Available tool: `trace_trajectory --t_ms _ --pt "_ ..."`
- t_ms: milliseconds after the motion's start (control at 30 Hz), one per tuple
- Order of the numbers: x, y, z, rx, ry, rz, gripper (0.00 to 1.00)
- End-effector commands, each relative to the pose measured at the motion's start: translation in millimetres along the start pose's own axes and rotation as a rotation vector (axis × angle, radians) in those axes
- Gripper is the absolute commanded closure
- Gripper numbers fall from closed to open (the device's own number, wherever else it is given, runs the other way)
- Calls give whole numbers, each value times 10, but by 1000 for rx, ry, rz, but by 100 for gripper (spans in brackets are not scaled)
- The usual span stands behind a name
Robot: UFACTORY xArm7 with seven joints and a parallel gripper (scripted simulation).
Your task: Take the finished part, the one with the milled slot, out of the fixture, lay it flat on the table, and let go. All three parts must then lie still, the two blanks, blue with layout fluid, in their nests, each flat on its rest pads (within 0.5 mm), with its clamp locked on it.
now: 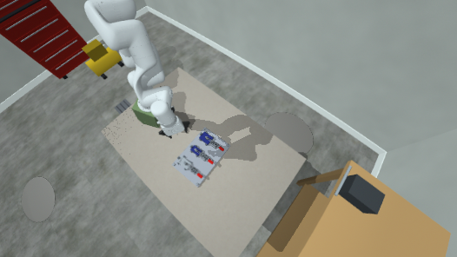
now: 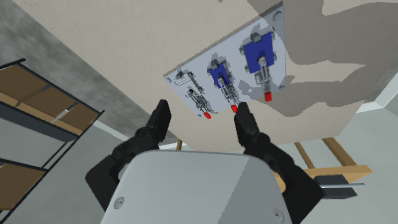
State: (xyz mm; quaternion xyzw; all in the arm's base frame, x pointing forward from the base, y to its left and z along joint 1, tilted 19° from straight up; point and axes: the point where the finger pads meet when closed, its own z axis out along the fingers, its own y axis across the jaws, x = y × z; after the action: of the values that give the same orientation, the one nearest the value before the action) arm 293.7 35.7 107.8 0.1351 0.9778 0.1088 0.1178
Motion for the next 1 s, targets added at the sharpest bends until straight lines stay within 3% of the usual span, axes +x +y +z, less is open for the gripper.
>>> trace_trajectory --t_ms 0,967 --pt "-77 -20 2 14 -2 146 0" --pt "-347 -136 50 25 -9 767 0"
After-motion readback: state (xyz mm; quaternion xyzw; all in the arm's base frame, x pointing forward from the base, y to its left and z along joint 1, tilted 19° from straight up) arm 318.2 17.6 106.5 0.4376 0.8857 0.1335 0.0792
